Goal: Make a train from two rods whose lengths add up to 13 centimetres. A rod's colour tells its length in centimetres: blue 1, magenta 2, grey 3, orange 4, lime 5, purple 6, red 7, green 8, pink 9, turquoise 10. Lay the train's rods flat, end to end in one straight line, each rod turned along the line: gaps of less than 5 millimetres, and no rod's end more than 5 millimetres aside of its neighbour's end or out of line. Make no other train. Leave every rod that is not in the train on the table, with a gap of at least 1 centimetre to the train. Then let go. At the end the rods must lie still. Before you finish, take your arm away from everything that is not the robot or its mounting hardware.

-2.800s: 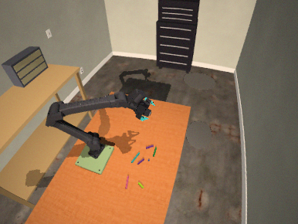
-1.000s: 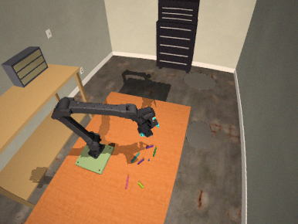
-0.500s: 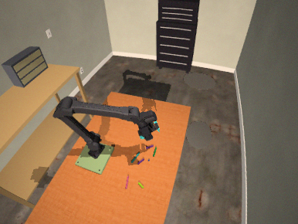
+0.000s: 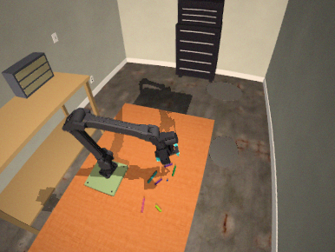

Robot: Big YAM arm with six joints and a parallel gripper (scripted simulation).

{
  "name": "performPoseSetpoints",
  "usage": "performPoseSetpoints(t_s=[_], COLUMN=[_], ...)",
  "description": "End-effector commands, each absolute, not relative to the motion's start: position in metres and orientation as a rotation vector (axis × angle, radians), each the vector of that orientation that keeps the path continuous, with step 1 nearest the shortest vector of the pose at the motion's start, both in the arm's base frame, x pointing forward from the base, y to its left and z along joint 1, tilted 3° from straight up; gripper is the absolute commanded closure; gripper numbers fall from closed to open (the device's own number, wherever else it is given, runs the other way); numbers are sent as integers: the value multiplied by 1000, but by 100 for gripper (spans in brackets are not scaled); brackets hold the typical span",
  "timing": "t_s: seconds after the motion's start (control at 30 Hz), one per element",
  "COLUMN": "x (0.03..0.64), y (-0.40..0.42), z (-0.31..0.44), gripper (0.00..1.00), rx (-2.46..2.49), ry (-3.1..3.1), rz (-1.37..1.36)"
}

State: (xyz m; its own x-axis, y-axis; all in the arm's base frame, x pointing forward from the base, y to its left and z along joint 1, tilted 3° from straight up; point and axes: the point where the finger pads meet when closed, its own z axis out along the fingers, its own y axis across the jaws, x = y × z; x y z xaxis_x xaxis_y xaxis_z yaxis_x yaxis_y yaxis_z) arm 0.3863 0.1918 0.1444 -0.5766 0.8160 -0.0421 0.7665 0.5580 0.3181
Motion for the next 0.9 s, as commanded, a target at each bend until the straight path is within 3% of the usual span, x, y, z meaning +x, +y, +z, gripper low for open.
performPoseSetpoints(t_s=[0.0, 0.27, 0.3, 0.87], x=[396, 398, 391, 403], y=[199, 196, 156, 166], z=[157, 154, 113, 126], gripper=[0, 0, 0, 0], rx=[1333, 1335, 1570, 1537], ry=[2582, 2584, 2548, 2535], rz=[435, 425, 252, 308])
